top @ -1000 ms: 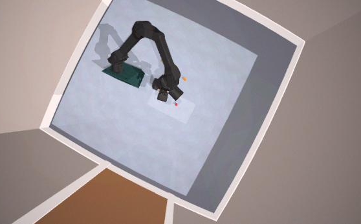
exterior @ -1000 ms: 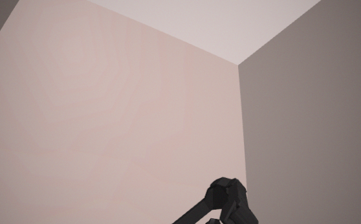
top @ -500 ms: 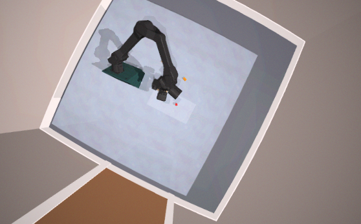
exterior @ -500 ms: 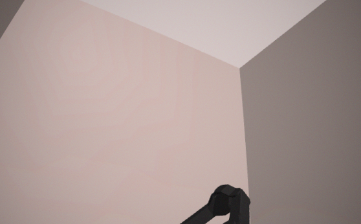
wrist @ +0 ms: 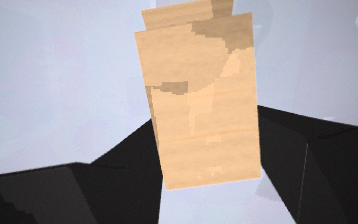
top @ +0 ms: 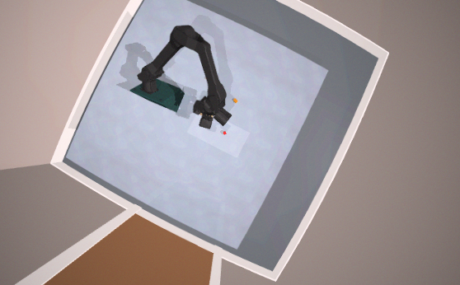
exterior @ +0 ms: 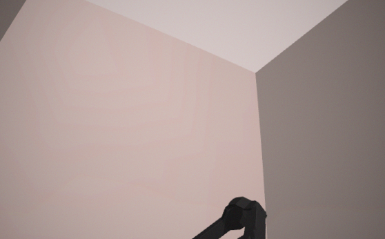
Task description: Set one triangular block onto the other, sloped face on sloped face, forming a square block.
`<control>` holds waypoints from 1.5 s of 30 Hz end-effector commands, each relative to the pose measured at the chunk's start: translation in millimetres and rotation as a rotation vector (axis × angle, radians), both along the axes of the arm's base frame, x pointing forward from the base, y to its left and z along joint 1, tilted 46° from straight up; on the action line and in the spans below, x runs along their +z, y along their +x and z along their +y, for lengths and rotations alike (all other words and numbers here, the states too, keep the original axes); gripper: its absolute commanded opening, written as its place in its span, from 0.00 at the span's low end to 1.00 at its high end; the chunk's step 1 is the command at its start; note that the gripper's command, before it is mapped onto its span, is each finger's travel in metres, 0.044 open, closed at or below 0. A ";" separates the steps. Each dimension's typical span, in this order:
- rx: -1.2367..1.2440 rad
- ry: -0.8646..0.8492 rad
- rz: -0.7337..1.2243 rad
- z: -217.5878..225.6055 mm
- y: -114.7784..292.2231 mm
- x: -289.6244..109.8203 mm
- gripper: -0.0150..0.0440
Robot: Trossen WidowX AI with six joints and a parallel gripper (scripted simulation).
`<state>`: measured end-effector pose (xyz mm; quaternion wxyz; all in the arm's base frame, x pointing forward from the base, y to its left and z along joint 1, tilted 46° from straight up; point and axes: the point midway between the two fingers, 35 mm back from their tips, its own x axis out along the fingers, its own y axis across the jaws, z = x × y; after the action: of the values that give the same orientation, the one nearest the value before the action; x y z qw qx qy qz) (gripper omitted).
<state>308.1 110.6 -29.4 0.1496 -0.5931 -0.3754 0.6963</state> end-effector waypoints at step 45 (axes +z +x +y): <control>-0.004 -0.010 -0.011 1.1 -1.5 0.7 0.25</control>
<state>307.5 111.5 -28.5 0.1475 -0.5971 -0.3742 0.6941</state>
